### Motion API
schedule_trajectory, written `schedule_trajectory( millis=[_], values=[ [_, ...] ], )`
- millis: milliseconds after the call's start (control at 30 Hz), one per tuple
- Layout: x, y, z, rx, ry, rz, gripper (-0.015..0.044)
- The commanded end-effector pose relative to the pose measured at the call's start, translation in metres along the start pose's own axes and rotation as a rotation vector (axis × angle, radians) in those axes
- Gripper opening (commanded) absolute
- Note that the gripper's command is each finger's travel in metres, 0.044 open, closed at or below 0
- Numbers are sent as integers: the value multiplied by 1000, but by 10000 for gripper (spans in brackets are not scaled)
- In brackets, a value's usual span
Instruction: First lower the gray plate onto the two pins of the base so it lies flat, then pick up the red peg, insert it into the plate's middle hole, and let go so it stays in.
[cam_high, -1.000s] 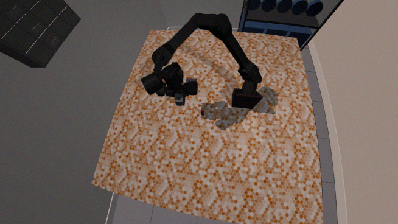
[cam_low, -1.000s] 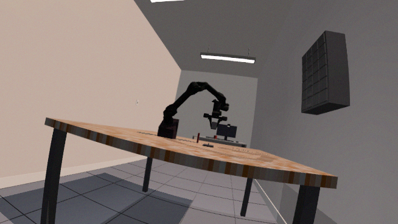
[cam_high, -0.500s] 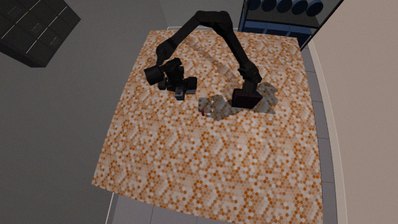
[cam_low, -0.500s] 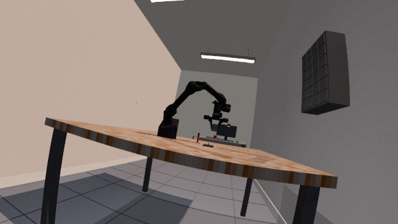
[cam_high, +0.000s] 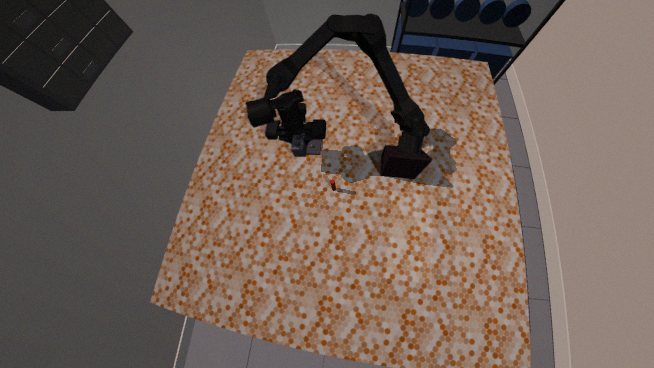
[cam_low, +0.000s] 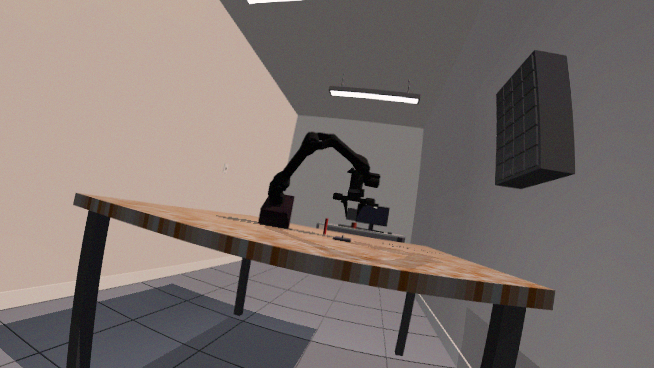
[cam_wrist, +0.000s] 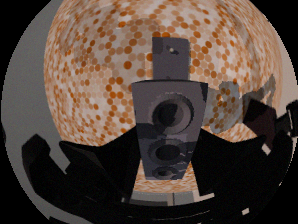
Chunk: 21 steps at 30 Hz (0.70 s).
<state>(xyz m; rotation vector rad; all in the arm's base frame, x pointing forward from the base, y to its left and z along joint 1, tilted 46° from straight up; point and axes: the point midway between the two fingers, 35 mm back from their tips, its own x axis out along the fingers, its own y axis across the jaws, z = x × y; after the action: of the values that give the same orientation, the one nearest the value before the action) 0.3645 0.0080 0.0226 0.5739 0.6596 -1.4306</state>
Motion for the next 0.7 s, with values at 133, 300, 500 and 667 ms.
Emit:
schedule_trajectory(
  millis=[133, 300, 500, 667],
  values=[
    [11, -5, 23, 5, -8, 2, 0],
    [18, -9, 37, 11, -13, 1, 0],
    [27, -14, 54, 19, -20, -1, 0],
    [34, -20, 67, 26, -27, -3, 0]
  ],
)
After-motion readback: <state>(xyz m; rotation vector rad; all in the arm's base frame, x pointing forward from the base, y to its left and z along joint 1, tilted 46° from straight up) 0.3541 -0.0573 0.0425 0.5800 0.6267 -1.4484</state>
